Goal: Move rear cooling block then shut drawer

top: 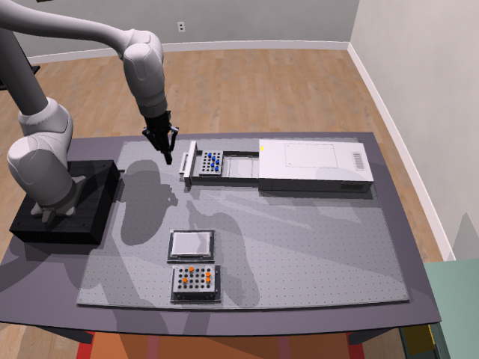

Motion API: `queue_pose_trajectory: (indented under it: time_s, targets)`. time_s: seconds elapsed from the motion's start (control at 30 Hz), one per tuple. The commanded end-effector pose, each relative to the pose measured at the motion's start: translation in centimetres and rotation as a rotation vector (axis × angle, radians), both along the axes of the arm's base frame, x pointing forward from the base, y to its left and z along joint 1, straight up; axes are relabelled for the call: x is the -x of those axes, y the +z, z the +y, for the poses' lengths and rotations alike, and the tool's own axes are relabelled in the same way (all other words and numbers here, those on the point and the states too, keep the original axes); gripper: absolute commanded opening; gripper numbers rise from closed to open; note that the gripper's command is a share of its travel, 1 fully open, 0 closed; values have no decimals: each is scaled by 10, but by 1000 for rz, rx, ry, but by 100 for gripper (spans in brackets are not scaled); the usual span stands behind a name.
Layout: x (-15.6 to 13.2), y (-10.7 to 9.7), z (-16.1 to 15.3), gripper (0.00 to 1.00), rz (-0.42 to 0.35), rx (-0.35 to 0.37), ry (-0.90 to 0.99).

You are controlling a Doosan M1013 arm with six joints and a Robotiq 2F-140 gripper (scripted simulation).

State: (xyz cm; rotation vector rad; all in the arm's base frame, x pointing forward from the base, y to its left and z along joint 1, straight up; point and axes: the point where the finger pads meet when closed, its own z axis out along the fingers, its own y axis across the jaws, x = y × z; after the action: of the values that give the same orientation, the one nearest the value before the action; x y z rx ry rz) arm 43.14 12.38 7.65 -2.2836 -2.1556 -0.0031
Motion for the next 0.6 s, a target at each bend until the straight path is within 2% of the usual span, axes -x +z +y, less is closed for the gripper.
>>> queue_pose_trajectory:
  time_s: [0.0,0.5,0.57]
  targets:
    - [1,0,7,10,-1,0,0]
    - [17,-2,64,10,0,0,0]
    - [17,-2,64,10,0,0,0]
